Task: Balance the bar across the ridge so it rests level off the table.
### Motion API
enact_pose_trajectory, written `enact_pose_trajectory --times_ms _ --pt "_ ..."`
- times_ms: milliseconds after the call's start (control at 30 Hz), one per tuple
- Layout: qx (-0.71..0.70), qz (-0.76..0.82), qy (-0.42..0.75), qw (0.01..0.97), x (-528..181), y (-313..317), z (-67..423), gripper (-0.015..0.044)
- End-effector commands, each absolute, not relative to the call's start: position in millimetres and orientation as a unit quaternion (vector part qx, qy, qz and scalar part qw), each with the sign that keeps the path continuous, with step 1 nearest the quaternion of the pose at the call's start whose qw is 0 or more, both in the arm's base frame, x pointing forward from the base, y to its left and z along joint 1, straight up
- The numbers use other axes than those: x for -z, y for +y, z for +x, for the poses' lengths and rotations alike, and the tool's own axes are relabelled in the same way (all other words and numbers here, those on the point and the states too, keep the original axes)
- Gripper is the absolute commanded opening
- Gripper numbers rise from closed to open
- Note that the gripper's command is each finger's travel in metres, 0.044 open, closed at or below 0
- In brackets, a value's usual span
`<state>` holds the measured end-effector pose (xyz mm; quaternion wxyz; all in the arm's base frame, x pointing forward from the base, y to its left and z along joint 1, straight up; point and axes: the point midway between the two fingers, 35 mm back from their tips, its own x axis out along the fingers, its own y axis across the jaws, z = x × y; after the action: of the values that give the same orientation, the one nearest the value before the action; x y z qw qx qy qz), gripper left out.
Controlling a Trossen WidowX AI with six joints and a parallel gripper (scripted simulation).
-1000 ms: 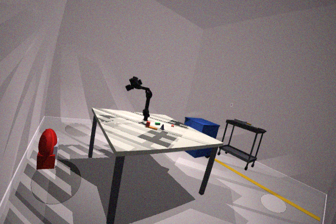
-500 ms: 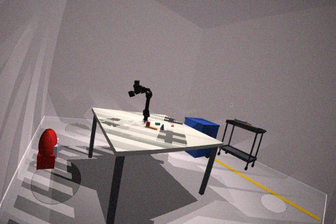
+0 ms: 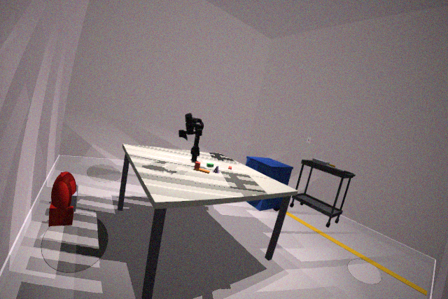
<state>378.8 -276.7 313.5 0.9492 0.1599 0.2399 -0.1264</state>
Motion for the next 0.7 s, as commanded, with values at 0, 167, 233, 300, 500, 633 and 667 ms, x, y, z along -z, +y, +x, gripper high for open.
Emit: enact_pose_trajectory --times_ms 0,167,233,300,500,633,667 --pt "0.107 0.124 0.295 0.941 -291 -258 387 0.0315" --pt "0.073 0.073 0.363 0.926 -266 -230 392 0.0315" --pt "0.057 0.051 0.389 0.918 -256 -219 392 0.0315" --pt "0.039 0.028 0.415 0.909 -247 -208 392 0.0315" --pt "-0.021 -0.044 0.488 0.871 -222 -173 388 0.0315" --pt "-0.068 -0.094 0.532 0.839 -207 -151 381 0.0315" --pt "-0.080 -0.107 0.542 0.830 -204 -146 379 0.0315"
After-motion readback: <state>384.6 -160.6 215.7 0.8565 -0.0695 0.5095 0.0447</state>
